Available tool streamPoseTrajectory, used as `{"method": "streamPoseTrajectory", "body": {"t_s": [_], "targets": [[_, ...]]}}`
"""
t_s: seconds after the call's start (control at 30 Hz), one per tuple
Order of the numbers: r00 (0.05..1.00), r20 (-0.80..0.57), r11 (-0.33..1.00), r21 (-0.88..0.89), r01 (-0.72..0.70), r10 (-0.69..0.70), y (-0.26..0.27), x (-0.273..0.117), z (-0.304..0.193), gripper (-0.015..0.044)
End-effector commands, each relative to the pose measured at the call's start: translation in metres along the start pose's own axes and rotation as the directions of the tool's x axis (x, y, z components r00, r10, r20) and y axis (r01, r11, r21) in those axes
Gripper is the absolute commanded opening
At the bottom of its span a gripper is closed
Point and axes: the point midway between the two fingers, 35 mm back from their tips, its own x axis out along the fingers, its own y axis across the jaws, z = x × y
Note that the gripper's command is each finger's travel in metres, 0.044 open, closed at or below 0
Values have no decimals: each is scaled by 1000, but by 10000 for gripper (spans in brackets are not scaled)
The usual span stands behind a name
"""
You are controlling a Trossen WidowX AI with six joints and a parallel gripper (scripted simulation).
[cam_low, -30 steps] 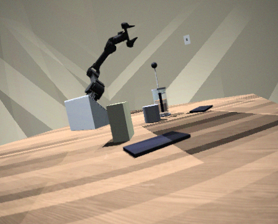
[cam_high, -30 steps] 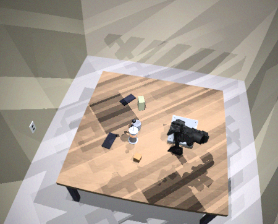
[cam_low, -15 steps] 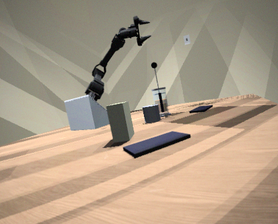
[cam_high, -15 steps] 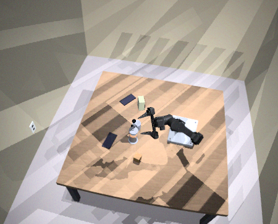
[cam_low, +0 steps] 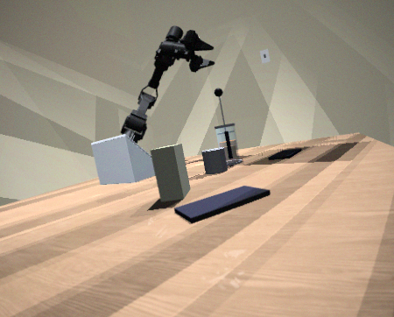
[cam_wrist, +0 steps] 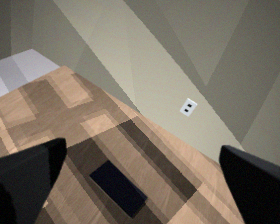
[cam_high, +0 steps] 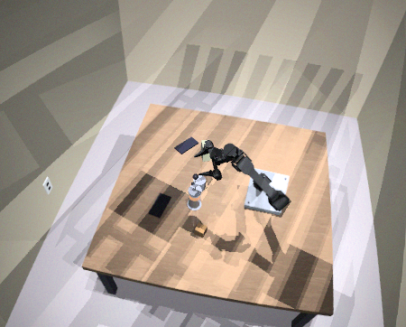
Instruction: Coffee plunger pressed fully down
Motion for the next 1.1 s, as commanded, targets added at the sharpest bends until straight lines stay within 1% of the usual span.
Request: {"method": "streamPoseTrajectory", "body": {"t_s": [0.0, 0.1, 0.2, 0.43, 0.67, 1.07], "targets": [[995, -74, 973, 224, -48, 66, -25, -5, -65, 440], [991, -82, 950, 301, -79, 108, -25, -6, -83, 440], [991, -85, 951, 300, -78, 108, -23, -1, -92, 440], [991, -81, 950, 301, -78, 107, -8, 20, -133, 440], [991, -81, 951, 301, -78, 107, -7, 23, -133, 440], [991, -82, 951, 299, -78, 107, -6, 41, -135, 440]]}}
